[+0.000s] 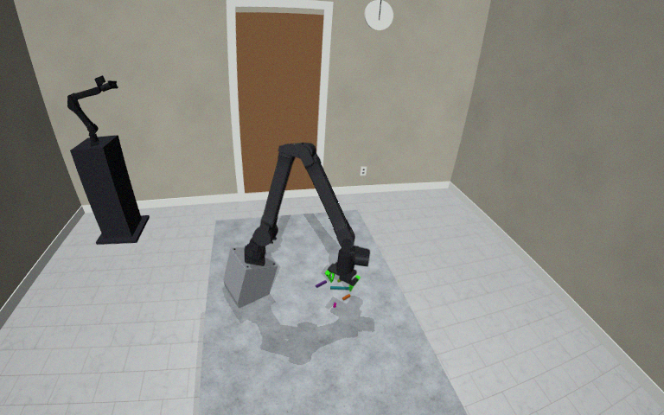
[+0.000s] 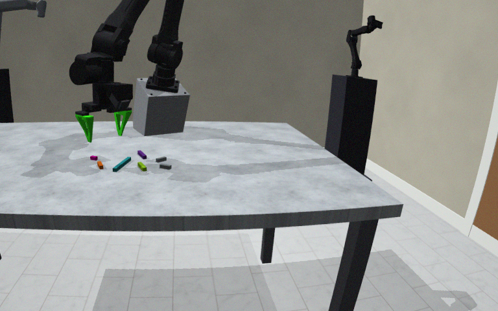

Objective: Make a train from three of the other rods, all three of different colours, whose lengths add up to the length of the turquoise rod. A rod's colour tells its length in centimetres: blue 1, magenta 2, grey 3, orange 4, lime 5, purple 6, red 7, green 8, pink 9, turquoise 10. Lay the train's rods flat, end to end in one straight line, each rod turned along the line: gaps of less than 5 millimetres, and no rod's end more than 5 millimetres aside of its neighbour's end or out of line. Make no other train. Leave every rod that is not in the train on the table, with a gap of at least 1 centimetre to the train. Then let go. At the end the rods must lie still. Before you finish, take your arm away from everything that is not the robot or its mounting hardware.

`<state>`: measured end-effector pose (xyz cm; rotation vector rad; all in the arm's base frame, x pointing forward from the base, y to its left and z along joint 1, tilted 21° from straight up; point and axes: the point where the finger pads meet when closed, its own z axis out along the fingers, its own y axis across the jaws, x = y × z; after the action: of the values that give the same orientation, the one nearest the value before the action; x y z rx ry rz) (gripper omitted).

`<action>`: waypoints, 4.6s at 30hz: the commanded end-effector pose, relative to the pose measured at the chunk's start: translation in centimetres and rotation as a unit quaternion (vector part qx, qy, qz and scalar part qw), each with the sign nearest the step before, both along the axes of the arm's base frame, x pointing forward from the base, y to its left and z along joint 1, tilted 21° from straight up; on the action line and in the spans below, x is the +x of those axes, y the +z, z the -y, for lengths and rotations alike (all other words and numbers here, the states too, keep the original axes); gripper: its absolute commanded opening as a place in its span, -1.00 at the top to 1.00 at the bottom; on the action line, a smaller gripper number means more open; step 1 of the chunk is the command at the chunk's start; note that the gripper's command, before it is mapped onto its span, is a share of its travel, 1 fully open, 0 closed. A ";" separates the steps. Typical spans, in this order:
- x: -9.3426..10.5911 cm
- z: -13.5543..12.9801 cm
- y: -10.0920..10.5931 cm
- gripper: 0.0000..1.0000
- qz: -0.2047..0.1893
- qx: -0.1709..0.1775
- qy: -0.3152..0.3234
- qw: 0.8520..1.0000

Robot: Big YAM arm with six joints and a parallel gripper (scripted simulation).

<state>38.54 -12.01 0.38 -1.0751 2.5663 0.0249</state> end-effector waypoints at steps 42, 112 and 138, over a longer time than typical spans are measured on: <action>1.8 0.4 1.9 -1.00 0.055 -0.083 0.208 0.973; 1.8 0.2 1.8 -1.00 0.078 -0.139 0.362 0.918; 1.8 0.2 1.8 -1.00 0.078 -0.139 0.362 0.918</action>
<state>38.58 -11.88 0.38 -1.9785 1.9775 -0.1679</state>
